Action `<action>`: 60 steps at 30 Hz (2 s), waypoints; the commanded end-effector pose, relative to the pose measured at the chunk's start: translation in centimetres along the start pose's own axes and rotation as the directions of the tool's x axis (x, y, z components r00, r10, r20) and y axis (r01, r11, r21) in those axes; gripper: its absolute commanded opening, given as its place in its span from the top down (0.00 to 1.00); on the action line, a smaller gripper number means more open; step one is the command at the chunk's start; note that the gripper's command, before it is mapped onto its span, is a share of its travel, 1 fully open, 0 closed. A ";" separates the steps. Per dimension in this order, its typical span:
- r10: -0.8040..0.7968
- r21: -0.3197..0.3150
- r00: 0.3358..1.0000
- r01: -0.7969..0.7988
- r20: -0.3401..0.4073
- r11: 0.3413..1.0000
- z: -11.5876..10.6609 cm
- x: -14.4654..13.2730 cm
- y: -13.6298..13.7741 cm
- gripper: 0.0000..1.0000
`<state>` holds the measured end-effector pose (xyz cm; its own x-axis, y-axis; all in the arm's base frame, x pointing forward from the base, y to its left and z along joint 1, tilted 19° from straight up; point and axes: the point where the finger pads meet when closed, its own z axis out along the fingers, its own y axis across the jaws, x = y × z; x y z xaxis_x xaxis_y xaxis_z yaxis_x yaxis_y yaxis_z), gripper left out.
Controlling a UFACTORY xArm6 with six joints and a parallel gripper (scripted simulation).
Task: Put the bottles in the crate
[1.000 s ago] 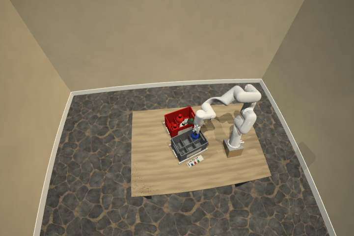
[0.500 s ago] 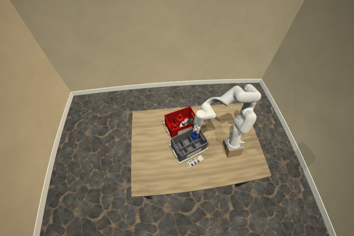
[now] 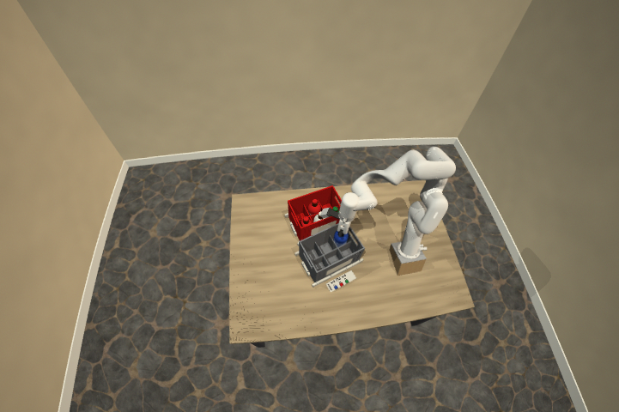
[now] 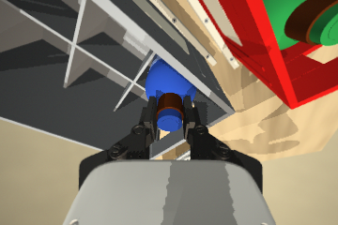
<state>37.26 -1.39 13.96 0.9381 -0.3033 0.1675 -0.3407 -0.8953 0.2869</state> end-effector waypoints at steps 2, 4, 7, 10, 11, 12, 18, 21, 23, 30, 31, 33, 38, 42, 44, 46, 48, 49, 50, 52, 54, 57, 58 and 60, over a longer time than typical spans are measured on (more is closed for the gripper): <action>0.001 0.002 1.000 -0.001 -0.004 1.000 0.1 0.1 0.0 1.00; 0.001 0.002 1.000 -0.001 -0.004 1.000 0.2 0.1 0.0 1.00; 0.001 0.002 1.000 -0.001 -0.004 1.000 0.4 0.1 0.0 1.00; 0.001 0.002 1.000 -0.001 -0.004 1.000 0.5 0.1 0.0 1.00; 0.001 0.002 1.000 -0.001 -0.004 1.000 0.6 0.1 0.0 1.00; 0.001 0.002 1.000 -0.001 -0.004 1.000 0.6 0.1 0.0 1.00; 0.001 0.002 1.000 -0.001 -0.004 1.000 0.8 0.1 0.0 1.00; 0.001 0.002 1.000 -0.001 -0.004 1.000 1.0 0.1 0.0 1.00; 0.001 0.002 1.000 -0.001 -0.004 1.000 1.1 0.1 0.0 1.00; 0.001 0.002 1.000 -0.001 -0.004 1.000 1.4 0.1 0.0 1.00; 0.001 0.002 1.000 -0.001 -0.004 1.000 1.4 0.1 0.0 1.00; 0.001 0.002 1.000 -0.001 -0.004 1.000 1.5 0.1 0.0 1.00; 0.001 0.002 1.000 -0.001 -0.004 1.000 1.7 0.1 0.0 1.00; 0.001 0.002 1.000 -0.001 -0.004 1.000 1.9 0.1 0.0 1.00; 0.001 0.002 1.000 -0.001 -0.004 1.000 2.0 0.1 0.0 1.00; 0.001 0.002 1.000 -0.001 -0.004 1.000 2.0 0.1 0.0 1.00; 0.001 0.002 1.000 -0.001 -0.004 1.000 2.0 0.1 0.0 1.00; 0.001 0.002 1.000 -0.001 -0.004 1.000 2.0 0.1 0.0 1.00; 0.001 0.002 1.000 -0.001 -0.004 1.000 2.0 0.1 0.0 1.00; 0.001 0.002 1.000 -0.001 -0.004 1.000 2.0 0.1 0.0 1.00; 0.001 0.002 1.000 -0.001 -0.004 1.000 2.0 0.1 0.0 1.00; 0.001 0.002 1.000 -0.001 -0.004 1.000 2.0 0.1 0.0 1.00; 0.001 0.002 1.000 -0.001 -0.004 1.000 2.0 0.1 0.0 1.00; 0.001 0.002 1.000 -0.001 -0.004 1.000 2.0 0.2 0.0 1.00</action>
<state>37.39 -2.08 11.98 0.9380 -0.3033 0.1676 -0.3408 -0.8953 0.2868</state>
